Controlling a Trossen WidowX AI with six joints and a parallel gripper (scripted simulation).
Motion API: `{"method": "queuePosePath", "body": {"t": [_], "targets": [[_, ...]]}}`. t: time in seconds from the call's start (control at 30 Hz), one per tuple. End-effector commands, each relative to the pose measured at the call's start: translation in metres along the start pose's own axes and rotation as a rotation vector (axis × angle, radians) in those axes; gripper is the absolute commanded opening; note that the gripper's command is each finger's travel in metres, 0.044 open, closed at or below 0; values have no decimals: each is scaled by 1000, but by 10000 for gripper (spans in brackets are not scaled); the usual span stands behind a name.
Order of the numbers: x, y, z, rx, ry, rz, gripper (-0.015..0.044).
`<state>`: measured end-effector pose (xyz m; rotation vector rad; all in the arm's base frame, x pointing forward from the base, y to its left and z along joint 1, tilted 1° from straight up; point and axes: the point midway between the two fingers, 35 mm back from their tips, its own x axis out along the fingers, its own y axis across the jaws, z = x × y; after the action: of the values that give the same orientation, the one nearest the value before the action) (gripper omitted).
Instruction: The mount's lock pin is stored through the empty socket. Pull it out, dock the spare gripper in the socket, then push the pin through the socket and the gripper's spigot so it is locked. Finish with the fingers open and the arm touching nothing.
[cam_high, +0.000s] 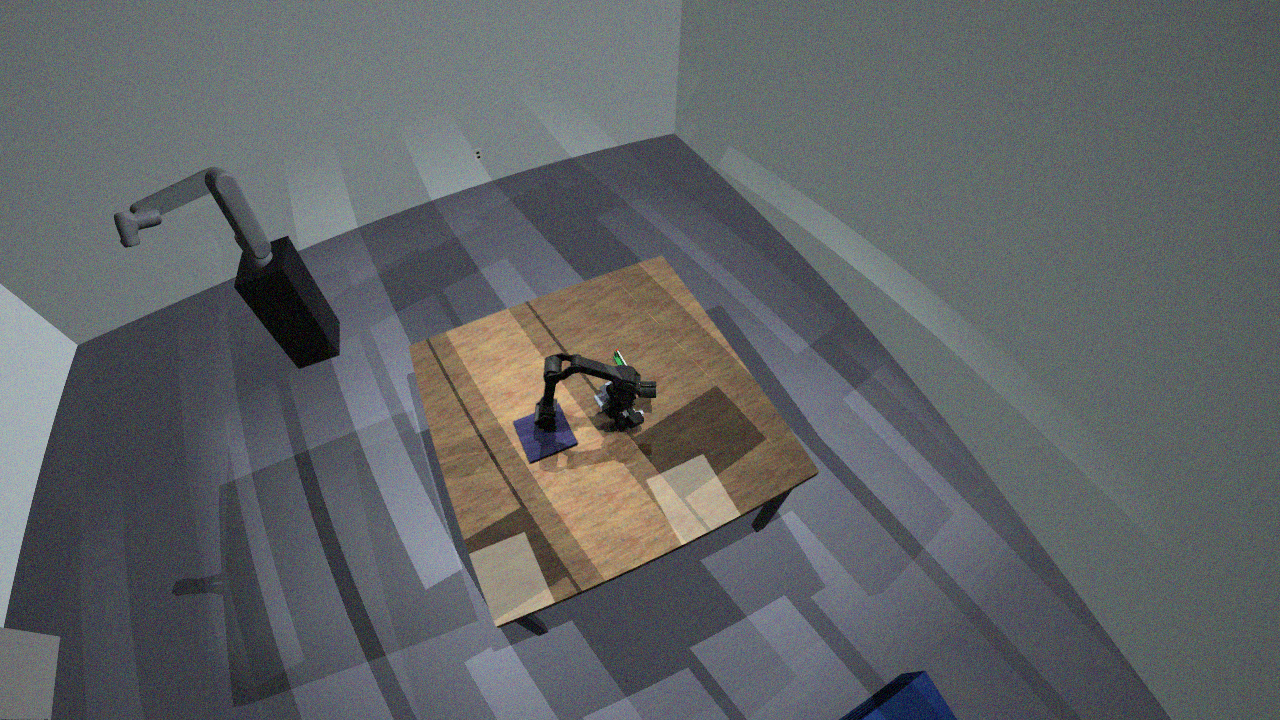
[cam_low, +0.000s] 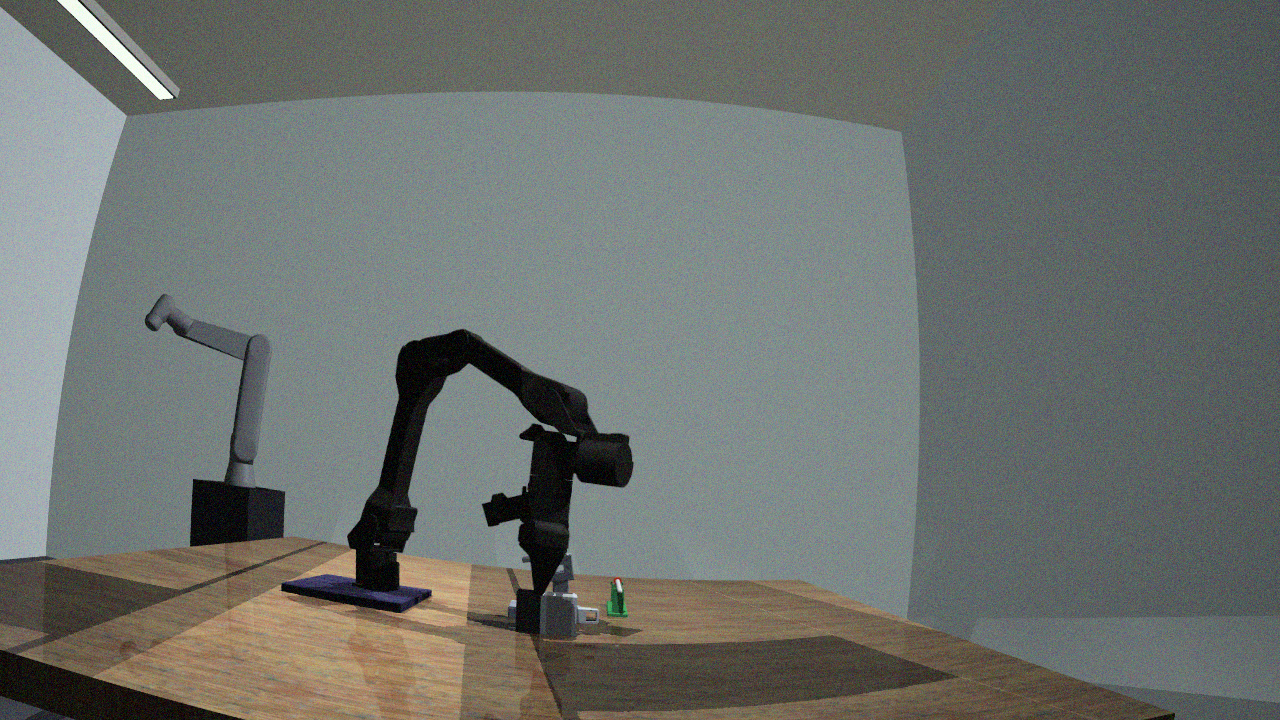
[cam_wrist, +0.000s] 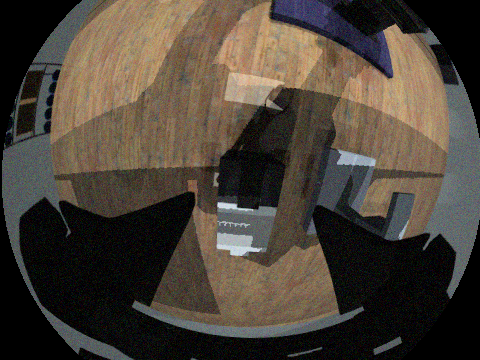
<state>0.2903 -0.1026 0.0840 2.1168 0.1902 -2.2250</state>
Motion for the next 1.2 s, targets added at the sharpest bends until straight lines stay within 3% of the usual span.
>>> {"method": "queuePosePath", "body": {"t": [0.0, 0.23, 0.37, 0.67, 0.97, 1.17], "targets": [[-13, 1, -1, 0, 6, 3, 440], [-57, -1, 2, 0, 6, 3, 440], [-51, -1, 1, 3, 17, 2, 440], [-81, 2, -4, -15, 565, 33, 440], [-81, 2, -4, -16, 577, 35, 440], [-59, 4, -6, -16, 577, 35, 440]]}}
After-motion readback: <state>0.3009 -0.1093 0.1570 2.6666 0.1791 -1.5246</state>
